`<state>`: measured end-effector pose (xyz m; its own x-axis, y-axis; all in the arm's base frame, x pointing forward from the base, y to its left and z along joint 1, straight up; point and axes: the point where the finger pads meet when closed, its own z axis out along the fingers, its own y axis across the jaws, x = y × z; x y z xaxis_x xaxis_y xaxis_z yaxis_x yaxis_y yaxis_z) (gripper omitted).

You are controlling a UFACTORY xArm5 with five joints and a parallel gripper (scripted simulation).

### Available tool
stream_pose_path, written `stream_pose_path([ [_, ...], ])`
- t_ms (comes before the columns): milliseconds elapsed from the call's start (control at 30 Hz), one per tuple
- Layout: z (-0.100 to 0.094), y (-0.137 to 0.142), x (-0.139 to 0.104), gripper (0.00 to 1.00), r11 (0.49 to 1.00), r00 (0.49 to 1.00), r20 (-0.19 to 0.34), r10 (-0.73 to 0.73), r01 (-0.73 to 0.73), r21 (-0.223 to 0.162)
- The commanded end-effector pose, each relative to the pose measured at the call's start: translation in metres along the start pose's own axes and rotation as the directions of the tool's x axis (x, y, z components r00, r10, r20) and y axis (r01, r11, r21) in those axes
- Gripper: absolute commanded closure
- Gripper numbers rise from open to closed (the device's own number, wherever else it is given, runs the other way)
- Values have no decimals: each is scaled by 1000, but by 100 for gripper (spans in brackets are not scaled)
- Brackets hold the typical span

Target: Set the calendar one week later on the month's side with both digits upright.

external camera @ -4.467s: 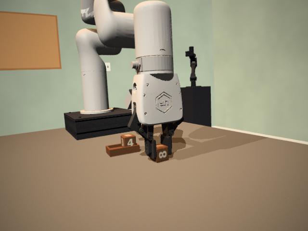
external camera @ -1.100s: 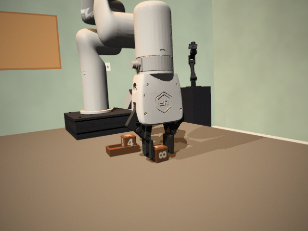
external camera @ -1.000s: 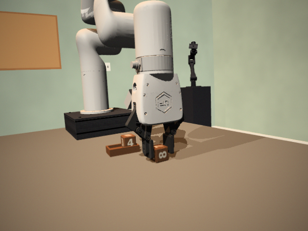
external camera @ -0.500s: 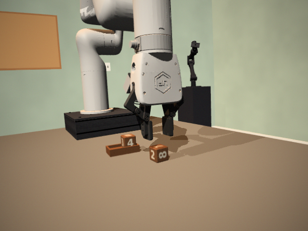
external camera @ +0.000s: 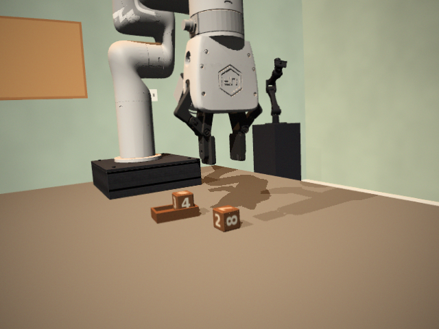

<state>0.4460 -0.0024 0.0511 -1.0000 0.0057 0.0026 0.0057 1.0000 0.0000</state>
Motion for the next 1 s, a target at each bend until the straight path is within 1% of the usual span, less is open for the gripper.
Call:
stream_pose_path([
  [0,-2,0,-2,0,1000,1000,5,0,0,0],
  [700,-2,0,-2,0,1000,1000,5,-1,1,0],
  [967,-3,0,-2,0,999,999,5,-39,39,0],
])
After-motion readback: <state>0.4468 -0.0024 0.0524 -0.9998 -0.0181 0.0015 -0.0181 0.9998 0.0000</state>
